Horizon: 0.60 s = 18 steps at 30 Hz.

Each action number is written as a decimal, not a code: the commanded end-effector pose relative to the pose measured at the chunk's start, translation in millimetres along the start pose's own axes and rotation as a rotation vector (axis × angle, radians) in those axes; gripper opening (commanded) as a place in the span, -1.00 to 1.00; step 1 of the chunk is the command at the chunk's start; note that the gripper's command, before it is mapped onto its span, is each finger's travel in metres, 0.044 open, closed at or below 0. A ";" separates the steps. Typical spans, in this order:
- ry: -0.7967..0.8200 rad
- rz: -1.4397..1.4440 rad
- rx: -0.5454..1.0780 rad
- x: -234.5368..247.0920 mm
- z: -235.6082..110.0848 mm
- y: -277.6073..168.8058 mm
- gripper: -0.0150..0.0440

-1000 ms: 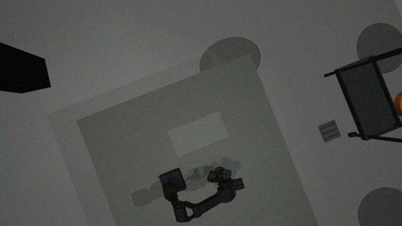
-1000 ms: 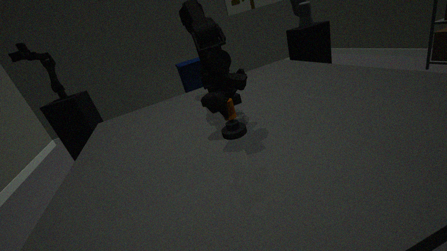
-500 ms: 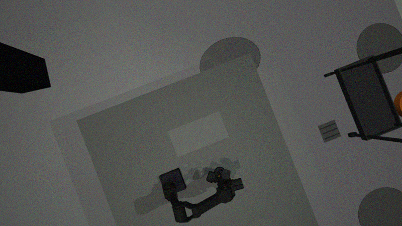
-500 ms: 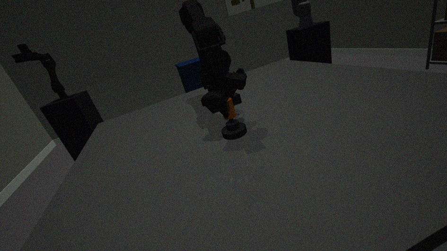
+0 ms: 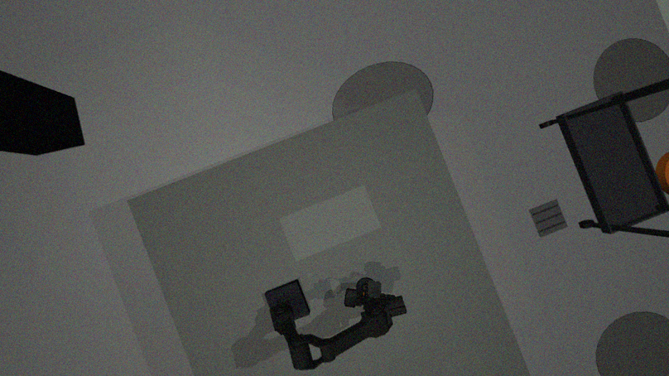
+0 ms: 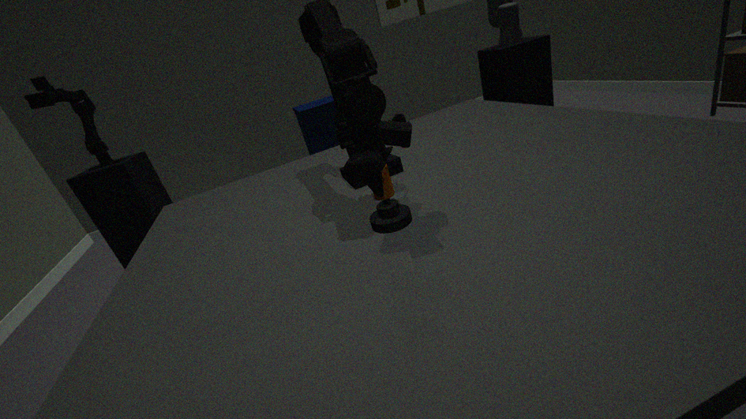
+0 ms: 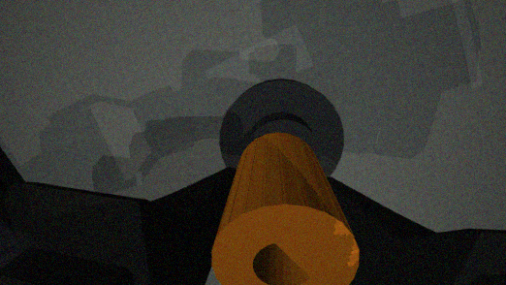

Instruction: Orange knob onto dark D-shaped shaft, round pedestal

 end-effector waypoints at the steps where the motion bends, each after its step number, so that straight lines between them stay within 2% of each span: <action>1: -0.009 -0.011 -0.002 -3.1 -3.3 1.0 -0.49; 18: -0.009 -0.011 -0.002 -1.7 1.2 0.1 -0.49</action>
Point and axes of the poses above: the point midway between the two fingers, 35 mm back from their tips, its own z axis out along the fingers, its own x axis across the jaws, y = z × x, the point moved 9 cm from there along -z, back along the fingers, and after that the axes turned 6 degrees about z, right-handed, at the moved point
